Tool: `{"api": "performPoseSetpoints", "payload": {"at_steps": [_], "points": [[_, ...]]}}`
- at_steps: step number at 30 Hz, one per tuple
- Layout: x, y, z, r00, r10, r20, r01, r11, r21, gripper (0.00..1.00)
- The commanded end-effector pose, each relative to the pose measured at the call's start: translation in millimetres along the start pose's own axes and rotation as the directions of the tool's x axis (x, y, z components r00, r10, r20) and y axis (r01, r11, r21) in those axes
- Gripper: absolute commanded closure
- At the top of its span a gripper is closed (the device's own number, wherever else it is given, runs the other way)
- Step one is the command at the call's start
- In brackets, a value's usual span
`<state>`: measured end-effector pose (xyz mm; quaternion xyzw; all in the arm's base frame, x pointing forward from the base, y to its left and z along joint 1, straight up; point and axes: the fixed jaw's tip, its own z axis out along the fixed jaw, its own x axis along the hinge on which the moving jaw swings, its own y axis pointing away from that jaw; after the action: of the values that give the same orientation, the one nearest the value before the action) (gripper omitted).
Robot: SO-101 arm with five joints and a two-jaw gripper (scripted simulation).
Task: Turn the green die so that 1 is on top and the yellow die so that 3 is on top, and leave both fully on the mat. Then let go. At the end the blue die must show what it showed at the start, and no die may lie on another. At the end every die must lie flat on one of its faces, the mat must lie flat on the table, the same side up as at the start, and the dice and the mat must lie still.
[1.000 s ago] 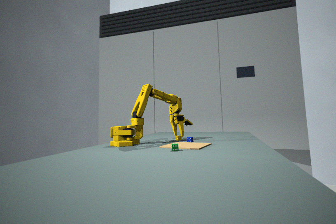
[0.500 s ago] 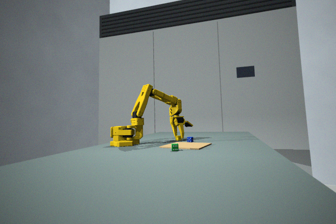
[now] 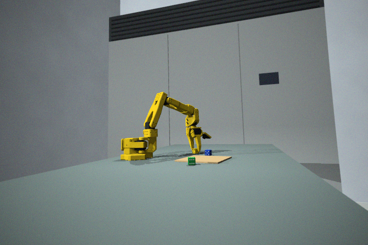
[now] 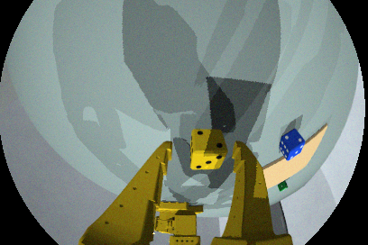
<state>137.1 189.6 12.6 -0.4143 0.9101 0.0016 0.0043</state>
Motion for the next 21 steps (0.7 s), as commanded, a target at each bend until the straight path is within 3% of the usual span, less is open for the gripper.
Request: {"api": "performPoseSetpoints", "payload": {"at_steps": [1, 21], "points": [[-3.7, 0.5, -4.4, 1.000, -0.002, 0.031, 0.002, 1.000, -0.003, 0.76], [-3.8, -7.1, -4.4, 1.000, -0.002, 0.031, 0.002, 1.000, -0.002, 0.88]]}}
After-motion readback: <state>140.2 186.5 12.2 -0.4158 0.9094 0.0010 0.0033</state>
